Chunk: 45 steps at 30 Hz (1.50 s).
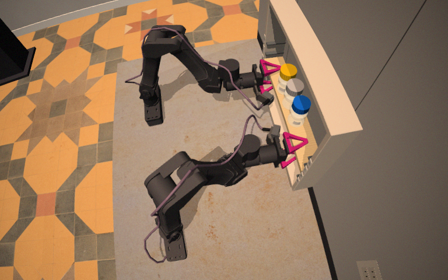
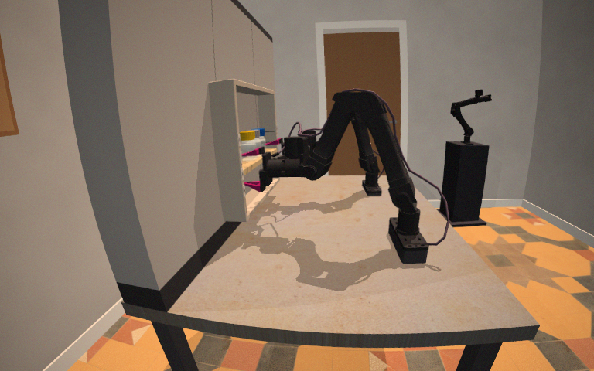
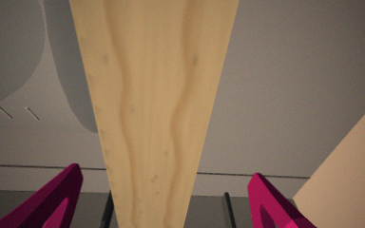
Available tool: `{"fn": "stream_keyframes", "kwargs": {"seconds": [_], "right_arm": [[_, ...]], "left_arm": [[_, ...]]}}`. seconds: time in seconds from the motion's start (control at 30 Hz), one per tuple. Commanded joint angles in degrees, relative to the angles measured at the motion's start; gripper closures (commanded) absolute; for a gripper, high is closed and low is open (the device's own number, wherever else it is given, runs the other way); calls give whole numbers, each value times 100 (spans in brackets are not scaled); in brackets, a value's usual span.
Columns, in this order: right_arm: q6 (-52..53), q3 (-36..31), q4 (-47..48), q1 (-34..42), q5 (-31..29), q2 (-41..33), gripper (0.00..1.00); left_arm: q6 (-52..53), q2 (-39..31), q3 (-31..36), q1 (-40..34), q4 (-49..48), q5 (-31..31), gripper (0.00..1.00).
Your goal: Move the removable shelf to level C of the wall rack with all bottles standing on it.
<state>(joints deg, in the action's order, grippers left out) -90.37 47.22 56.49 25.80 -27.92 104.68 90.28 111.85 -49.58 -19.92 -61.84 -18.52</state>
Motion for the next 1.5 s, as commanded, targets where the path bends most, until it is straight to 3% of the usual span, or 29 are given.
{"fn": "stream_keyframes", "kwargs": {"seconds": [0.0,1.47], "right_arm": [[36,207,-58,-67,70,50,4],[37,204,-55,-66,69,50,93]], "left_arm": [[-28,15,-155,62,96,55,4],[-28,15,-154,61,94,55,93]]}}
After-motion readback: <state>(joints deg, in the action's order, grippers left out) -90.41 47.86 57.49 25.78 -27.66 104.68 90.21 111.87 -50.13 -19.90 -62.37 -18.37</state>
